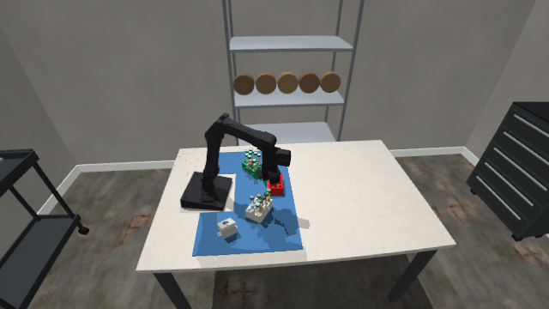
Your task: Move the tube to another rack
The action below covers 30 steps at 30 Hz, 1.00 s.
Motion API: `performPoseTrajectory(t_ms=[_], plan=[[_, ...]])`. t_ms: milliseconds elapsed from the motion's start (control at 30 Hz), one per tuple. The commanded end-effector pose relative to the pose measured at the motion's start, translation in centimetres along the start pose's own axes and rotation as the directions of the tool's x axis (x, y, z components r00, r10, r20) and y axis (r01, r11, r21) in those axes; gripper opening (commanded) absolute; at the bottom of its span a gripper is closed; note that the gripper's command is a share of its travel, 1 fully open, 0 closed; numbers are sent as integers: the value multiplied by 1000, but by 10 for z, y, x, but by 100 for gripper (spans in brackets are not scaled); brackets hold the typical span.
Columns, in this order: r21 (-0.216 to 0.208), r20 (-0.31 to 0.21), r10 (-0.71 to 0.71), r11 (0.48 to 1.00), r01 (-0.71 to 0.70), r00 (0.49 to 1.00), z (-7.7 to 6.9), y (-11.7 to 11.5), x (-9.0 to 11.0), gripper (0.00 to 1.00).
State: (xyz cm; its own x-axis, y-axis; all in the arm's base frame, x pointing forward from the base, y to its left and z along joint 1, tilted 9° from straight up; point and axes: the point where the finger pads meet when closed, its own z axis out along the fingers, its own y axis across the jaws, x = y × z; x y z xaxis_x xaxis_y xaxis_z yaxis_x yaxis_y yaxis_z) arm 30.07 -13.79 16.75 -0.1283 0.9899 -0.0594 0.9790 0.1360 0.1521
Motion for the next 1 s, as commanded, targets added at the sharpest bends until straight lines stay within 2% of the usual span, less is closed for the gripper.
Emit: performPoseTrajectory(t_ms=[0,233,300,433,533,800,867,967], plan=[[-8,6,0,1000,0,1000,-16,-2,1,30],[-8,6,0,1000,0,1000,-35,-4,2,30],[-8,6,0,1000,0,1000,-35,-4,2,30],[-8,6,0,1000,0,1000,-45,-4,2,30],[-8,6,0,1000,0,1000,-45,-3,2,30],[-7,6,-263,965,263,965,-44,-6,56,30],[-7,6,-263,965,263,965,-44,-6,56,30],[-7,6,-358,934,358,934,-44,-7,76,30]])
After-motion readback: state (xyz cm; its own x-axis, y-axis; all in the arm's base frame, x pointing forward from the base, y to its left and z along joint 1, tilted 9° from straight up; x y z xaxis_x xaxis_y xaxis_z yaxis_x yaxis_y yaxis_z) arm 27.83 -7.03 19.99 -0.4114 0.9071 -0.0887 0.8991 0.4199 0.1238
